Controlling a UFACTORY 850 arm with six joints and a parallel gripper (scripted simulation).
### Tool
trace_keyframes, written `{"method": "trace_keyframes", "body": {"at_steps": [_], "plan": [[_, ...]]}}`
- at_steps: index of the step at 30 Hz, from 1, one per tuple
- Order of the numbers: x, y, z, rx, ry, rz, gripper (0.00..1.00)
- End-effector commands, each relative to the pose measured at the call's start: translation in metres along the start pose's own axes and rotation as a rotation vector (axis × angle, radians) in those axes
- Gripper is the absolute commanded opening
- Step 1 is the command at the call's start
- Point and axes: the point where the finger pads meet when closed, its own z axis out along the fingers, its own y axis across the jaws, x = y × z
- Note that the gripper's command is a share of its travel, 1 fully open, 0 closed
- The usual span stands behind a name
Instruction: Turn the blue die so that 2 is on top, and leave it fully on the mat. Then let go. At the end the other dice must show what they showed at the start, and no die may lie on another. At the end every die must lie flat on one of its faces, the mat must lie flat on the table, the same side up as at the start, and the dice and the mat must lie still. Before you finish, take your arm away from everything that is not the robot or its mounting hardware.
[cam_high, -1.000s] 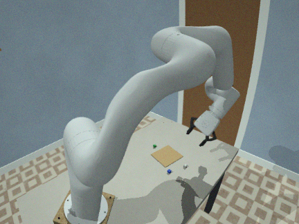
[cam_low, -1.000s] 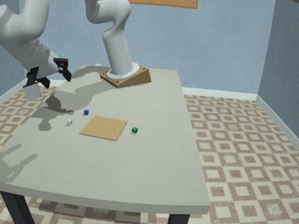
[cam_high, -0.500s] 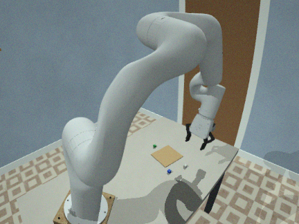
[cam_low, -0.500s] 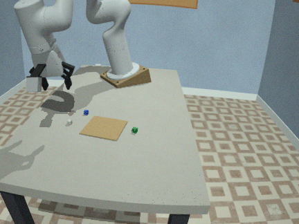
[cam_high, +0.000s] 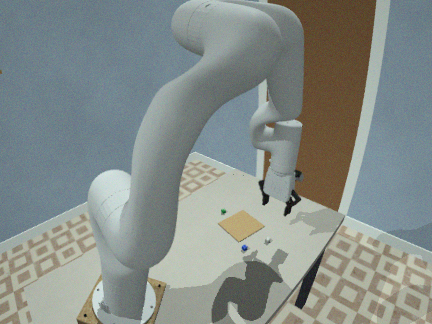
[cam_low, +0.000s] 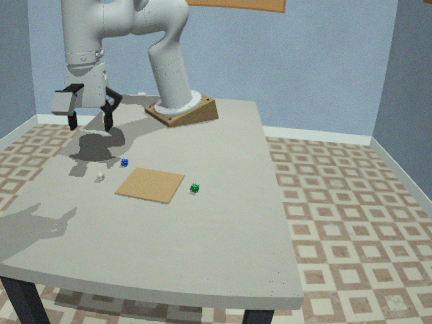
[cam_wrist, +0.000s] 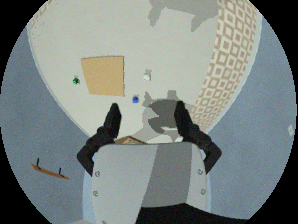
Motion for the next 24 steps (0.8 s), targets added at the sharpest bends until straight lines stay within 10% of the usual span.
{"method": "trace_keyframes", "body": {"at_steps": [1, 24], "plan": [[0.0004, -0.0041, -0.0003, -0.02, 0.064, 0.0, 1.0], [0.0005, -0.0041, 0.0022, -0.021, 0.062, 0.0, 1.0]]}}
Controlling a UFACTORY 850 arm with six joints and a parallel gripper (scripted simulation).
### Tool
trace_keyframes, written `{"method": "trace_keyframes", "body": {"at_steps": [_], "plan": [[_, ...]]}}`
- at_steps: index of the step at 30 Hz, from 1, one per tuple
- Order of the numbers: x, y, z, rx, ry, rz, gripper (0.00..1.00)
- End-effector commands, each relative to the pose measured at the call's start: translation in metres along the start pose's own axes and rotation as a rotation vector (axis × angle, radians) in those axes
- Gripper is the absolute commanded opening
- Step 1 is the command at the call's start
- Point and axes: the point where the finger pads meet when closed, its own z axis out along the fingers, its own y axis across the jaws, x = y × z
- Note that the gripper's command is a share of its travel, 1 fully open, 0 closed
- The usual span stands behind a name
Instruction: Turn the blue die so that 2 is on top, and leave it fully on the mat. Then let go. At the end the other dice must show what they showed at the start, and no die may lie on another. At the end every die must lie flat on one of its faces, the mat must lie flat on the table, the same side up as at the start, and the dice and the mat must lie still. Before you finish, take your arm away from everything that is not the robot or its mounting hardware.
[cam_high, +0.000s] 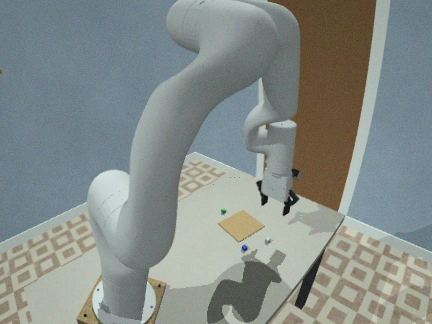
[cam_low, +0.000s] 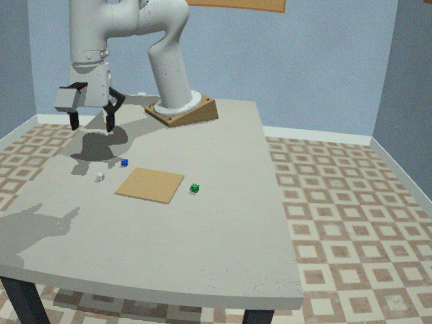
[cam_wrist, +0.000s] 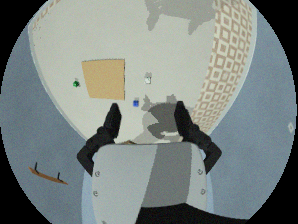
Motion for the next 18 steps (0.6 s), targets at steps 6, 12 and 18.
{"method": "trace_keyframes", "body": {"at_steps": [6, 12, 18], "plan": [[0.001, 0.0, 0.04, -0.001, -0.001, 0.001, 1.0], [0.0, 0.0, 0.09, -0.001, -0.001, 0.001, 1.0], [0.0, 0.0, 0.108, -0.001, -0.001, 0.001, 1.0]]}}
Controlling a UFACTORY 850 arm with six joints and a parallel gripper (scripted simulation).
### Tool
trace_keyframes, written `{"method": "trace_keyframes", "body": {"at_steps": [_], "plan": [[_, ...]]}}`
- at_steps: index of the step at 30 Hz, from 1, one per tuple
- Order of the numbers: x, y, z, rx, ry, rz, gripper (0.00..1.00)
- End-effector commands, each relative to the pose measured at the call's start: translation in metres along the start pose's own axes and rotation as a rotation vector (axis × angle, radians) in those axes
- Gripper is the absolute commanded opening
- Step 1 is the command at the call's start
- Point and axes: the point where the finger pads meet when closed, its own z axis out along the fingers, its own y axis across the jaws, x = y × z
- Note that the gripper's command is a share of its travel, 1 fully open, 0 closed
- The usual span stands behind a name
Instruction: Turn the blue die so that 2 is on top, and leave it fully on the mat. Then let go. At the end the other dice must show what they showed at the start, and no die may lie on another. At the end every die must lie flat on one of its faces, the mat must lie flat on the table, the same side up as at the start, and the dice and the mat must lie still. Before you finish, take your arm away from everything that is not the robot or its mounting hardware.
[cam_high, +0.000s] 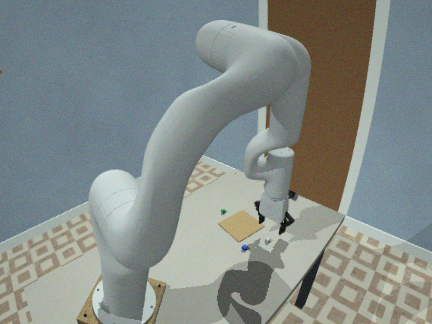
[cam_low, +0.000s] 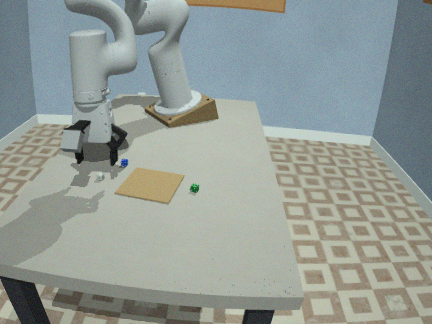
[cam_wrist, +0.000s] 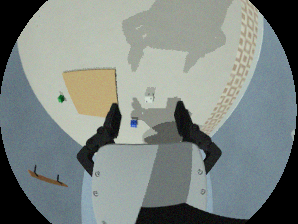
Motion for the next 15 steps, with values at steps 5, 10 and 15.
{"method": "trace_keyframes", "body": {"at_steps": [5, 10, 15], "plan": [[0.005, 0.0019, 0.0224, -0.014, 0.011, 0.002, 1.0], [0.005, 0.0019, 0.0224, -0.014, 0.011, 0.002, 1.0], [0.005, 0.0019, 0.0224, -0.014, 0.011, 0.002, 1.0]]}}
